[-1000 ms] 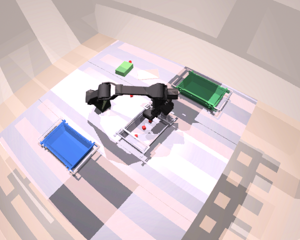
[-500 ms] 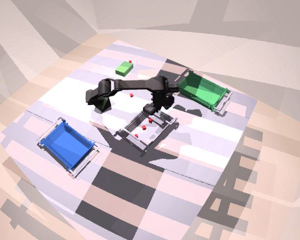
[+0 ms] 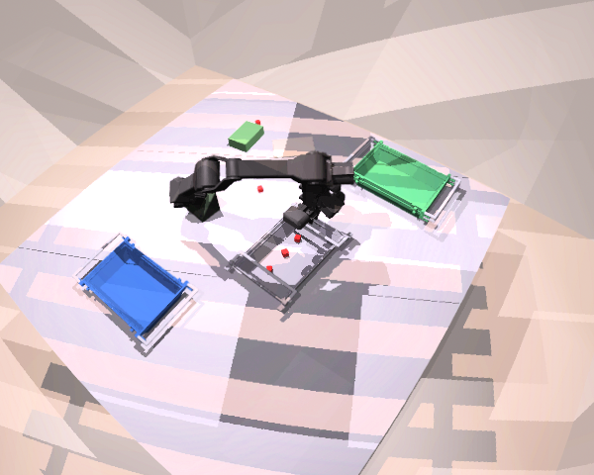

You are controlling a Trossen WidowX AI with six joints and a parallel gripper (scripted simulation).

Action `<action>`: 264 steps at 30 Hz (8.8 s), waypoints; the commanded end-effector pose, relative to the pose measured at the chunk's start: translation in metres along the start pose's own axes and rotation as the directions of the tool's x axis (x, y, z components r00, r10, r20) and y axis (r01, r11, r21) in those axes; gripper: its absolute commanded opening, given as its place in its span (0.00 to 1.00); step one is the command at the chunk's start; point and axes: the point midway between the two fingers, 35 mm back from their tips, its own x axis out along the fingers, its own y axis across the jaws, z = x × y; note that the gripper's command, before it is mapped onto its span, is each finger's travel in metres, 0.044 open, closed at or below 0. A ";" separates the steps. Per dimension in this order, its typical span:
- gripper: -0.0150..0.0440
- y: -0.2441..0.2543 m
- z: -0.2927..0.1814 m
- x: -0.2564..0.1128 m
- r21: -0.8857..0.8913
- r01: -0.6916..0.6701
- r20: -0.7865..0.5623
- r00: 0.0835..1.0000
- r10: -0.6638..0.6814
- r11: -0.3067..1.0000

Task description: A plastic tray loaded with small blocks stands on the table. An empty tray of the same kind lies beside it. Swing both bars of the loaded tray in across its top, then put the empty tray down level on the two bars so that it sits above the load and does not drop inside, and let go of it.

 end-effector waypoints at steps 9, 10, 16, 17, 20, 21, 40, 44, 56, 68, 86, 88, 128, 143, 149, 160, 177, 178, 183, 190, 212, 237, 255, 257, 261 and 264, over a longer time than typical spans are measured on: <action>0.25 0.000 0.000 0.001 -0.004 0.002 0.000 1.000 -0.002 1.000; 0.25 0.000 0.000 0.001 -0.004 0.002 0.000 1.000 -0.002 1.000; 0.25 0.000 0.000 0.000 0.000 0.000 0.000 1.000 0.000 1.000; 0.25 0.000 0.000 0.000 0.000 0.000 0.000 1.000 0.000 1.000; 0.25 0.000 0.000 0.000 0.000 0.000 0.000 1.000 0.000 1.000; 0.25 0.000 0.000 0.000 0.000 0.000 0.000 1.000 0.000 1.000; 0.25 0.000 0.000 0.000 0.000 0.000 0.000 1.000 0.000 1.000; 0.25 0.000 0.000 0.000 0.000 0.000 0.000 1.000 0.000 1.000; 0.25 0.000 0.000 0.000 0.000 0.000 0.000 1.000 0.000 1.000; 0.39 0.000 0.000 0.000 0.000 0.000 0.000 1.000 0.000 1.000; 1.00 -0.142 -0.003 -0.030 -0.033 -0.043 -0.009 0.999 0.043 0.999; 1.00 -0.174 -0.011 -0.032 -0.039 -0.051 -0.008 0.999 0.050 0.998; 1.00 -0.382 -0.277 -0.003 -0.080 0.010 -0.017 1.000 -0.011 0.997; 1.00 -0.381 -0.274 0.030 -0.076 -0.001 -0.017 1.000 0.000 0.997; 1.00 -0.382 -0.275 0.043 -0.076 0.003 -0.015 1.000 -0.004 0.997; 1.00 -0.386 -0.280 0.067 -0.081 0.022 -0.015 1.000 -0.023 0.997; 0.88 -0.386 -0.281 0.070 -0.082 0.026 -0.015 1.000 -0.027 0.996; 0.85 -0.386 -0.281 0.070 -0.082 0.026 -0.015 1.000 -0.027 0.996; 0.73 -0.386 -0.281 0.070 -0.082 0.026 -0.015 1.000 -0.027 0.996; 0.59 -0.386 -0.281 0.070 -0.082 0.026 -0.015 1.000 -0.027 0.996; 0.34 -0.386 -0.281 0.070 -0.082 0.026 -0.015 1.000 -0.027 0.996; 0.25 -0.381 -0.275 0.019 -0.077 0.001 -0.018 1.000 -0.003 0.997; 0.25 -0.389 -0.277 -0.012 -0.082 0.017 -0.016 1.000 -0.019 0.996; 0.25 -0.395 -0.274 -0.016 -0.082 0.017 -0.016 1.000 -0.018 0.996; 0.25 -0.410 -0.269 -0.023 -0.081 0.016 -0.015 1.000 -0.018 0.997; 0.25 -0.420 -0.265 -0.029 -0.081 0.017 -0.015 1.000 -0.018 0.997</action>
